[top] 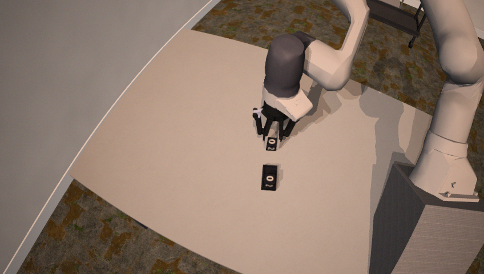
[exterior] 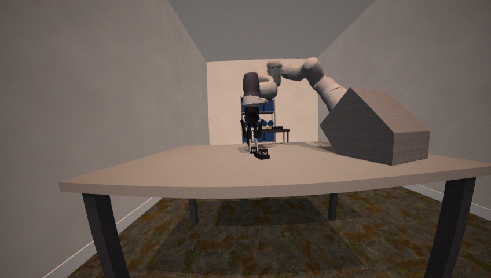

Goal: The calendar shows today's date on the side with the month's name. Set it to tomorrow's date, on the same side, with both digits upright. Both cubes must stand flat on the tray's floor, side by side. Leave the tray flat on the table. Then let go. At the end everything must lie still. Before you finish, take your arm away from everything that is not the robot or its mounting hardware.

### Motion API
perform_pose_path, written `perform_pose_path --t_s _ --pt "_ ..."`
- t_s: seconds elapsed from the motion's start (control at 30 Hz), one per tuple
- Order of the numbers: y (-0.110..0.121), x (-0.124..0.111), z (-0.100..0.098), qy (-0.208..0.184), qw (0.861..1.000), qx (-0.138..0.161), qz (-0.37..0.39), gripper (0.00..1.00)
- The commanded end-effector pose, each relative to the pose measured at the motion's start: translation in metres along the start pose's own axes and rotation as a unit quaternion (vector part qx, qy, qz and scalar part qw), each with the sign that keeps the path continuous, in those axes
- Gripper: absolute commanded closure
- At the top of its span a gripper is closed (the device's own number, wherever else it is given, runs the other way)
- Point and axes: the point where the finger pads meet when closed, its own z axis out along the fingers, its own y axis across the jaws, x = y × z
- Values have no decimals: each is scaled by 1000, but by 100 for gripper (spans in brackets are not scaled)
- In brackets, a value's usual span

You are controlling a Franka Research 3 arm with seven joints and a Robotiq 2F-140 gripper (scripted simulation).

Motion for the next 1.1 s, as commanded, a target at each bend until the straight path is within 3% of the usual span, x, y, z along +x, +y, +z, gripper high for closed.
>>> perform_pose_path --t_s 0.0,0.2,0.27,0.47,0.9,0.97,1.07 --pt "1 0 -15 1 1000 -1 1 83" --pt "1 0 -58 1 1000 -1 1 83" --pt "1 0 -58 1 1000 -1 1 83" --pt "1 0 -91 1 1000 -1 1 83" --pt "1 1 -95 1 1000 -1 1 83" --pt "2 20 -97 1 1000 -1 1 83" --pt "3 74 -103 1 1000 -1 2 83"
